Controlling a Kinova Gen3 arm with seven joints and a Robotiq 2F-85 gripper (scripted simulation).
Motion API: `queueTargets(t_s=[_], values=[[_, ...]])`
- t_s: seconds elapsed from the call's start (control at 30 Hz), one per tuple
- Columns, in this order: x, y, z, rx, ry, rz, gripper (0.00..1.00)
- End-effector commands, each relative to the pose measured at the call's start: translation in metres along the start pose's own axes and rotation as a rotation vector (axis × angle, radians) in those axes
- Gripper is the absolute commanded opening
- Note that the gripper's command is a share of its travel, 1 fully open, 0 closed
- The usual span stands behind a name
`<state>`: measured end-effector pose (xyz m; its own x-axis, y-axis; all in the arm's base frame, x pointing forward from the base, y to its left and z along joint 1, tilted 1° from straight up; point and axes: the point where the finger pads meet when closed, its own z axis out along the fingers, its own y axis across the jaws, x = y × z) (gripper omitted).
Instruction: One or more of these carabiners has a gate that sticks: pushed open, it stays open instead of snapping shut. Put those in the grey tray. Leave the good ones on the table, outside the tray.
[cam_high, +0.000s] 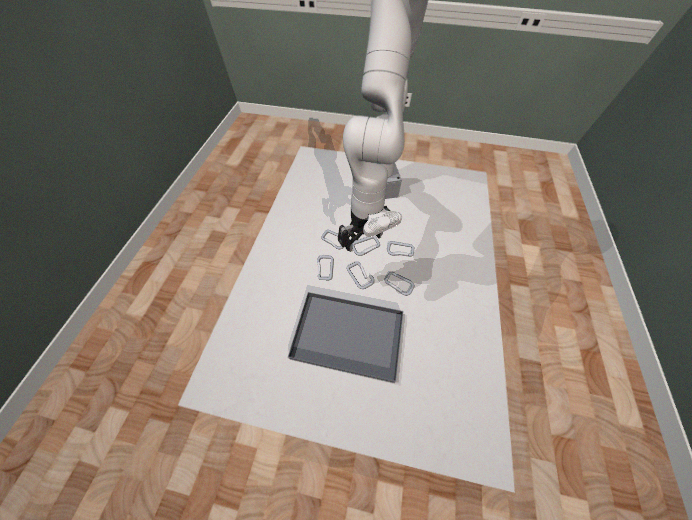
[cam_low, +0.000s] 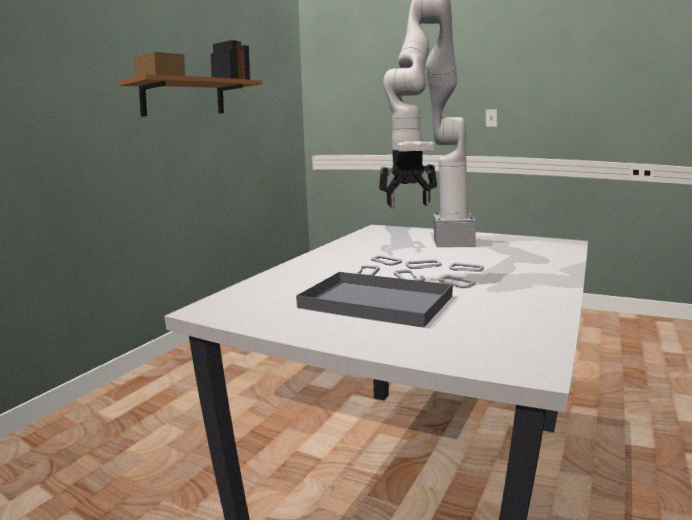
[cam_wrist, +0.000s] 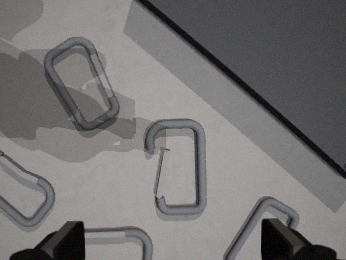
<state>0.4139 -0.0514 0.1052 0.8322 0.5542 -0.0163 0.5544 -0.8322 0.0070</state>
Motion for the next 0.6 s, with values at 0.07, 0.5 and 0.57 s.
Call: queueTargets(t_s=[0.07, 0.5, 0.57], values=[[0.001, 0.001, -0.046, -0.005, 0.005, 0.001, 1.0], [0.002, -0.001, -0.093, 0.0, 0.006, -0.005, 1.0], [0.002, -0.001, -0.093, 0.0, 0.006, -0.005, 1.0]])
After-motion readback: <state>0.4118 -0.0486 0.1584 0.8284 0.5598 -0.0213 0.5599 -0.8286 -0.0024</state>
